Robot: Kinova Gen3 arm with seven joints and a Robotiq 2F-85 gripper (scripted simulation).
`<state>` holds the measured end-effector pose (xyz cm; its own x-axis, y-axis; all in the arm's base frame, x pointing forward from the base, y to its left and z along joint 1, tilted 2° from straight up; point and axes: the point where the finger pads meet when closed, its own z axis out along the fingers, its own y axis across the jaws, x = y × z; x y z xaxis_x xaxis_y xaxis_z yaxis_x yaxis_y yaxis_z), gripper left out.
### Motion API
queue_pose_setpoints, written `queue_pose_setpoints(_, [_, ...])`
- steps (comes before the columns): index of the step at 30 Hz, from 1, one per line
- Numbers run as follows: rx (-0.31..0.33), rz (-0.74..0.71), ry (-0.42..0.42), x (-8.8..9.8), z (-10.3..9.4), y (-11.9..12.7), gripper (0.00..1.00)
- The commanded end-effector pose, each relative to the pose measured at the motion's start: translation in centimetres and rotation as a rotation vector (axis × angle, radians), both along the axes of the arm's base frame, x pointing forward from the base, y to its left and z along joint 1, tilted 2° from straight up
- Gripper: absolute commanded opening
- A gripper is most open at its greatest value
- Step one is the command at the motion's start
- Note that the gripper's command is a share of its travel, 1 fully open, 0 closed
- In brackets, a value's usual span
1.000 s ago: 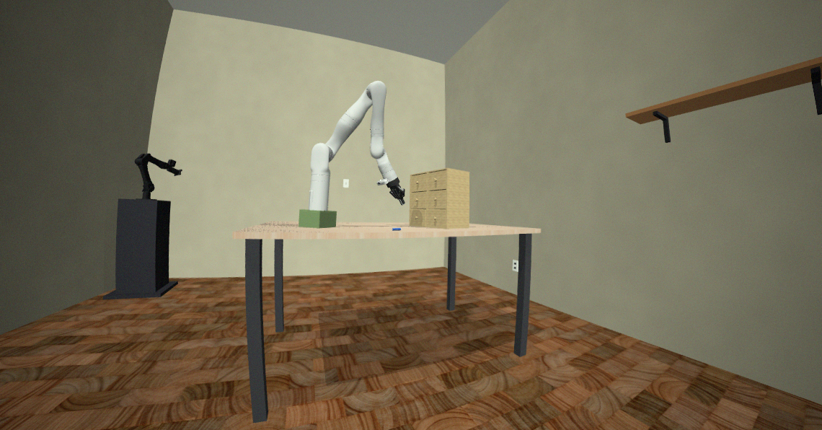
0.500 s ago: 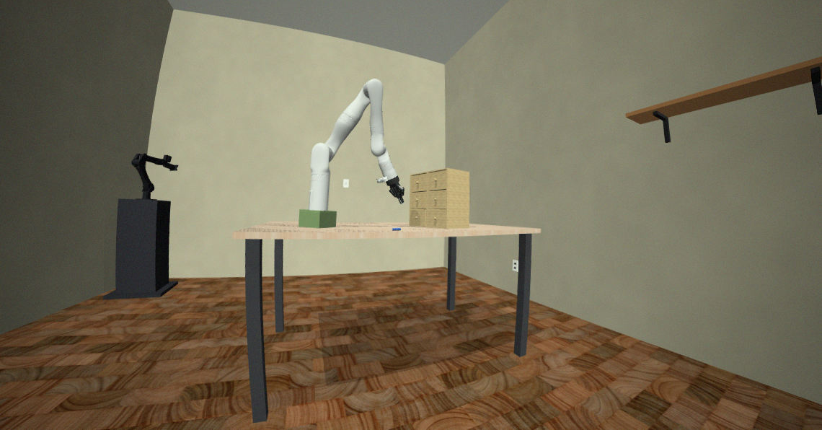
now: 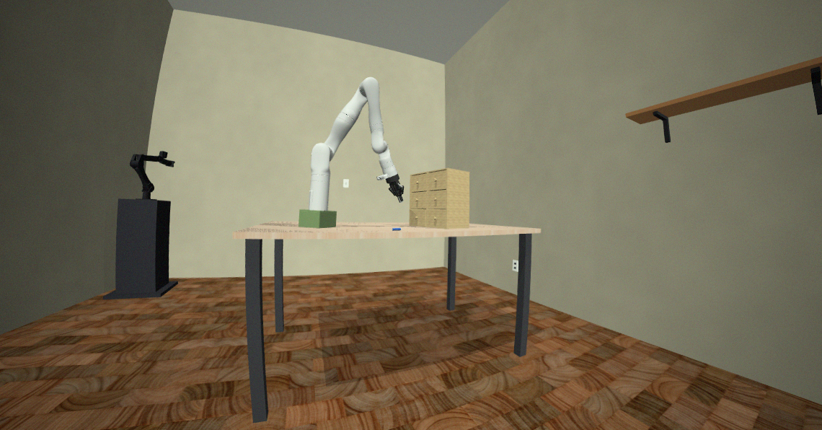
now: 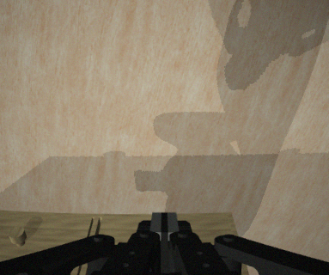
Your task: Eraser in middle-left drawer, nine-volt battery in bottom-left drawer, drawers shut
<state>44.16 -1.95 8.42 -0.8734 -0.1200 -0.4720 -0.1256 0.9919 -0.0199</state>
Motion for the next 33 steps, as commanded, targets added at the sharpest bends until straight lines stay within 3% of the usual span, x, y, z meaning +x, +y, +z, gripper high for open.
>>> queue_pose_setpoints(1, [-0.007,0.010,-0.004,0.2,0.5,0.3,0.00])
queue_pose_setpoints(33, [-0.016,0.010,0.075,-0.8,1.9,0.3,0.00])
